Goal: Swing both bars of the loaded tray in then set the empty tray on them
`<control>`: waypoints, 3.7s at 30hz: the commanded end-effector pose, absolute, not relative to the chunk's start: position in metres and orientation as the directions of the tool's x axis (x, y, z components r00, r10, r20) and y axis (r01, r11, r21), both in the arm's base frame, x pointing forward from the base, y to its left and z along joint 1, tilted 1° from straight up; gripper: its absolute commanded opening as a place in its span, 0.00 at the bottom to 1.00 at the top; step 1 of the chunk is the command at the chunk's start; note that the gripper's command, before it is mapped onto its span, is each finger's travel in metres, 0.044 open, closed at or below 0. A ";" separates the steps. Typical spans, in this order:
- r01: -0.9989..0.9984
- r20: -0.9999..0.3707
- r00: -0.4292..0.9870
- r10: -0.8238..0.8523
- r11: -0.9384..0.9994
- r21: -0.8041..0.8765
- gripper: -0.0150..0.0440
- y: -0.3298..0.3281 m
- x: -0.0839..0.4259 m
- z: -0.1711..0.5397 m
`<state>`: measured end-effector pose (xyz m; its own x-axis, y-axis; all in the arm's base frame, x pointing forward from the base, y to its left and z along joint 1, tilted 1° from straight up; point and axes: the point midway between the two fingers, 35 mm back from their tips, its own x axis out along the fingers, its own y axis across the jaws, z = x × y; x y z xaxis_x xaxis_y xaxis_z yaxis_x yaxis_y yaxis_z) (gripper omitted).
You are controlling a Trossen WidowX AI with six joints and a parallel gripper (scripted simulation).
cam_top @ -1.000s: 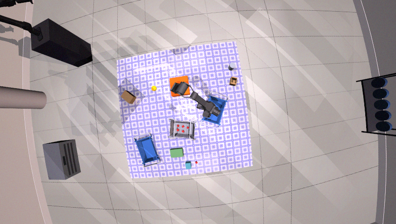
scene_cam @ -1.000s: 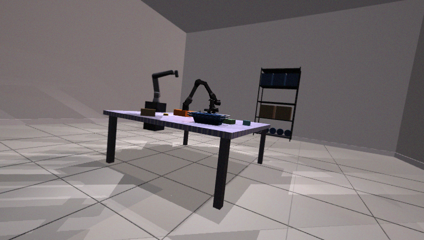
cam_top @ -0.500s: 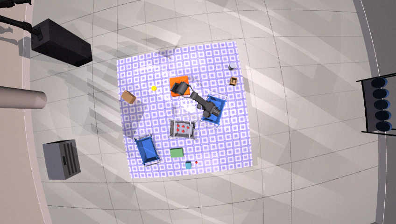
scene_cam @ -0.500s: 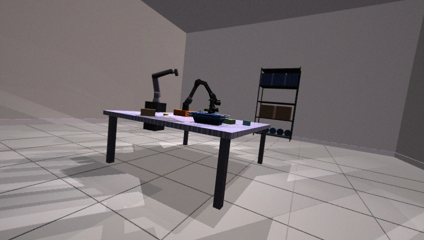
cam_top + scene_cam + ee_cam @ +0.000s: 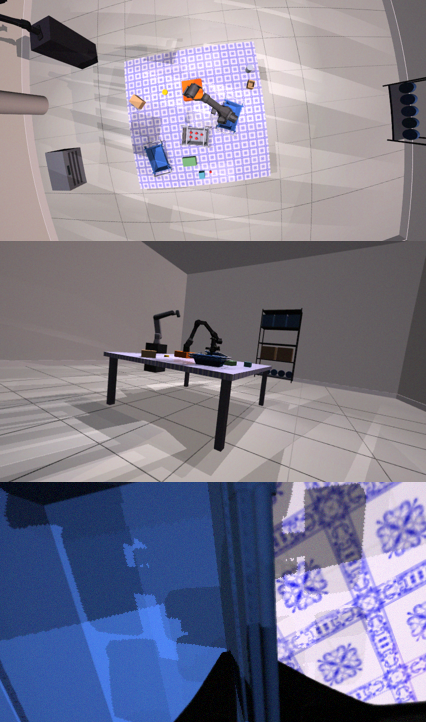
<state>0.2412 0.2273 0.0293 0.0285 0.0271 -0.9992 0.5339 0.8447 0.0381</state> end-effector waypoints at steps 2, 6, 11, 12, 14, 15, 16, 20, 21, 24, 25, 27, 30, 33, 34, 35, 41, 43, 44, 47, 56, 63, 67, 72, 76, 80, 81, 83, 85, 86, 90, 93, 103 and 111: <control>0.535 -0.999 0.035 0.029 0.844 0.043 0.25 0.225 0.239 0.067; 0.535 -0.999 0.035 0.029 0.844 0.043 0.25 0.224 0.239 0.072; 0.535 -0.999 0.035 0.029 0.844 0.043 0.25 0.224 0.239 0.072; 0.535 -0.999 0.035 0.029 0.844 0.043 0.25 0.224 0.239 0.072; 0.535 -0.999 0.035 0.029 0.844 0.043 0.25 0.224 0.239 0.072; 0.535 -0.999 0.035 0.029 0.844 0.043 0.25 0.224 0.239 0.072; 0.535 -0.999 0.035 0.029 0.844 0.043 0.25 0.224 0.239 0.072; 0.535 -0.999 0.035 0.029 0.844 0.043 0.25 0.224 0.239 0.072; 0.535 -0.999 0.035 0.029 0.844 0.043 0.25 0.224 0.239 0.072; 0.535 -0.999 0.035 0.029 0.844 0.043 0.25 0.224 0.239 0.072; 0.535 -0.999 0.035 0.029 0.844 0.043 0.25 0.224 0.239 0.073; 0.535 -0.999 0.035 0.029 0.844 0.043 0.25 0.225 0.239 0.077; 0.535 -0.999 0.036 0.029 0.844 0.044 0.25 0.226 0.241 0.089; 0.535 -0.999 0.036 0.029 0.844 0.044 0.25 0.228 0.242 0.105; 0.535 -0.999 0.036 0.029 0.844 0.044 0.25 0.228 0.242 0.111; 0.535 -0.999 0.036 0.029 0.844 0.044 0.25 0.228 0.242 0.116; 0.535 -0.999 0.036 0.029 0.844 0.044 0.25 0.227 0.241 0.149; 0.535 -0.999 0.036 0.029 0.844 0.044 0.25 0.226 0.240 0.160; 0.535 -0.999 0.036 0.029 0.844 0.044 0.25 0.226 0.240 0.165; 0.535 -0.999 0.036 0.029 0.844 0.044 0.25 0.225 0.239 0.168; 0.535 -0.999 0.036 0.029 0.844 0.044 0.25 0.225 0.239 0.168; 0.535 -0.999 0.036 0.029 0.844 0.044 0.25 0.225 0.239 0.168; 0.535 -0.999 0.036 0.029 0.844 0.044 0.25 0.225 0.239 0.168; 0.535 -0.999 0.036 0.029 0.844 0.044 0.25 0.225 0.239 0.168; 0.535 -0.999 0.036 0.029 0.844 0.044 0.25 0.225 0.239 0.168; 0.535 -0.999 0.036 0.029 0.844 0.044 0.25 0.225 0.239 0.168; 0.537 -0.999 0.036 0.029 0.842 0.044 0.25 0.225 0.240 0.168; 0.557 -0.999 0.036 0.029 0.830 0.044 0.25 0.221 0.243 0.168; 0.585 -0.999 0.037 0.028 0.810 0.044 0.25 0.216 0.248 0.168; 0.599 -0.999 0.037 0.028 0.799 0.044 0.25 0.213 0.251 0.168; 0.653 -0.999 0.038 0.026 0.756 0.044 0.25 0.201 0.260 0.168; 0.692 -0.999 0.038 0.025 0.721 0.045 0.25 0.193 0.267 0.168; 0.806 -0.999 0.040 0.022 0.590 0.045 0.25 0.161 0.288 0.168; 0.880 -0.999 0.041 0.019 0.473 0.045 0.25 0.134 0.302 0.168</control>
<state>0.2950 0.1418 0.1619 0.0210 0.0058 -0.9998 0.8552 0.5178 0.0209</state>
